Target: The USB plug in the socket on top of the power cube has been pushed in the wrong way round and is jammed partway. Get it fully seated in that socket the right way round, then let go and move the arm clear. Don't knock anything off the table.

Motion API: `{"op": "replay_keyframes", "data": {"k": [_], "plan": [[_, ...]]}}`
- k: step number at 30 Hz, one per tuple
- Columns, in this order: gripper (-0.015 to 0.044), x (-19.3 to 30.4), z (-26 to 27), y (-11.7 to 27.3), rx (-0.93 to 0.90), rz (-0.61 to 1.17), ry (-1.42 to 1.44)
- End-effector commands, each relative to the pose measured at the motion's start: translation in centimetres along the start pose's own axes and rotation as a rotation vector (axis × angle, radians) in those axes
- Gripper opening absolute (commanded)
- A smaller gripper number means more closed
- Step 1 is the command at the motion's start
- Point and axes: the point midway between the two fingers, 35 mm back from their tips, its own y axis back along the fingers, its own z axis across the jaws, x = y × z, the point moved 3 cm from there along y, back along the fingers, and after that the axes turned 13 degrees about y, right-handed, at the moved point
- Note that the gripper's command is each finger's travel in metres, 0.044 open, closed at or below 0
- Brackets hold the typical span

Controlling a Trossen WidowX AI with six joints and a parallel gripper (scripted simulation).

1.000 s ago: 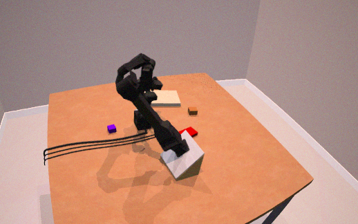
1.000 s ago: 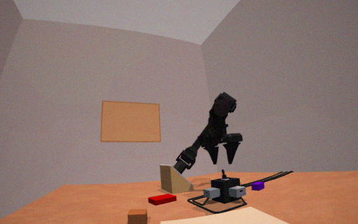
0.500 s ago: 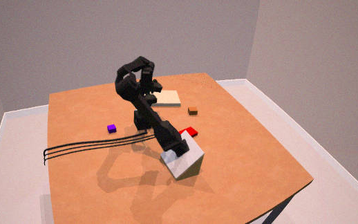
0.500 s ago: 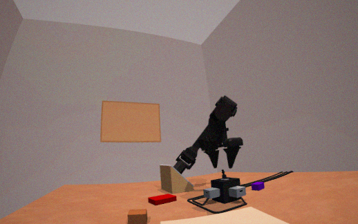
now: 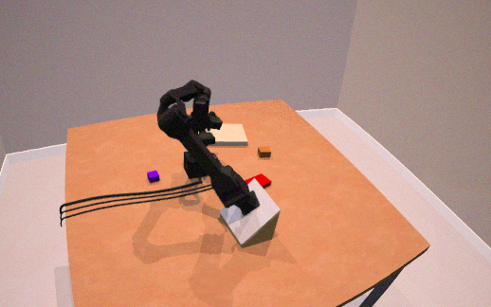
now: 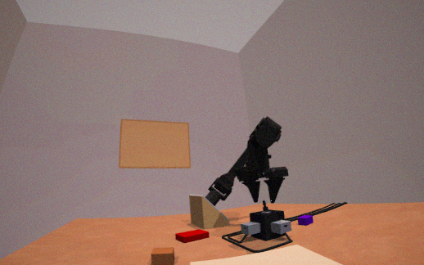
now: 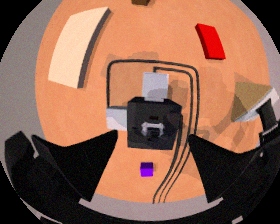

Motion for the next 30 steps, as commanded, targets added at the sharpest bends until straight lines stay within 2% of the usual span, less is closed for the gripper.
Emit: {"op": "replay_keyframes", "data": {"k": [1,13,16,30], "plan": [[0.0335,0.0,0.02,0.04,-0.001,0.0,0.001],[0.002,0.0,0.02,0.04,-0.001,0.0,0.001],[0.0,0.0,0.02,0.04,-0.001,0.0,0.001],[0.0,0.0,0.02,0.04,-0.001,0.0,0.001]]}}
